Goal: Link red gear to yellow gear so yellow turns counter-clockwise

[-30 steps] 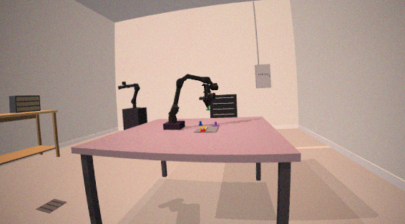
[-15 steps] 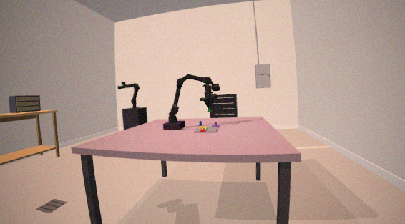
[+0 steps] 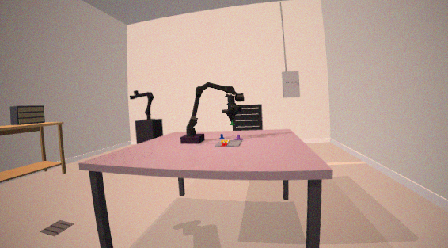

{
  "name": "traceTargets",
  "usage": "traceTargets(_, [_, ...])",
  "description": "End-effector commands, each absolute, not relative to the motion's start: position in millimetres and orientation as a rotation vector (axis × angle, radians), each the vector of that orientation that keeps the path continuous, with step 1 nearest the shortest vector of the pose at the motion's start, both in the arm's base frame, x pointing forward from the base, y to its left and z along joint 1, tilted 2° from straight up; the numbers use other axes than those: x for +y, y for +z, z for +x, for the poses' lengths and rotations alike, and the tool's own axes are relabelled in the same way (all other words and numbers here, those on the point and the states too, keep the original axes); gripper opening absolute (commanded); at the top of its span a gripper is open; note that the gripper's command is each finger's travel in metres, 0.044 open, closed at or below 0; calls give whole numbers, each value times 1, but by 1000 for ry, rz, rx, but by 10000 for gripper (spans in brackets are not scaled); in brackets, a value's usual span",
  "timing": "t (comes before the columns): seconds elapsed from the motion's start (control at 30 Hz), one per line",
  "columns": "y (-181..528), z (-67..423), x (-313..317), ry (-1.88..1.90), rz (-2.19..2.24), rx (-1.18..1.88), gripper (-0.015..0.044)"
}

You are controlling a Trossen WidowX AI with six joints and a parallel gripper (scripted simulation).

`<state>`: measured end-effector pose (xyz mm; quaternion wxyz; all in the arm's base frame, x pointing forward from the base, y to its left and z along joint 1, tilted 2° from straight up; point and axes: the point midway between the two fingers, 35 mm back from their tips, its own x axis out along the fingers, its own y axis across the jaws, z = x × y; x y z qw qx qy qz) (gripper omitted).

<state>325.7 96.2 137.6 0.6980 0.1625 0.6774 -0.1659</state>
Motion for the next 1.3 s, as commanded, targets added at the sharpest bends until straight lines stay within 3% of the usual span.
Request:
traceTargets(0.0, [134, 329, 85, -366, 364, 1510, 0])
traceTargets(1.27, [107, 340, -11, -381, 360, 1502, 0])
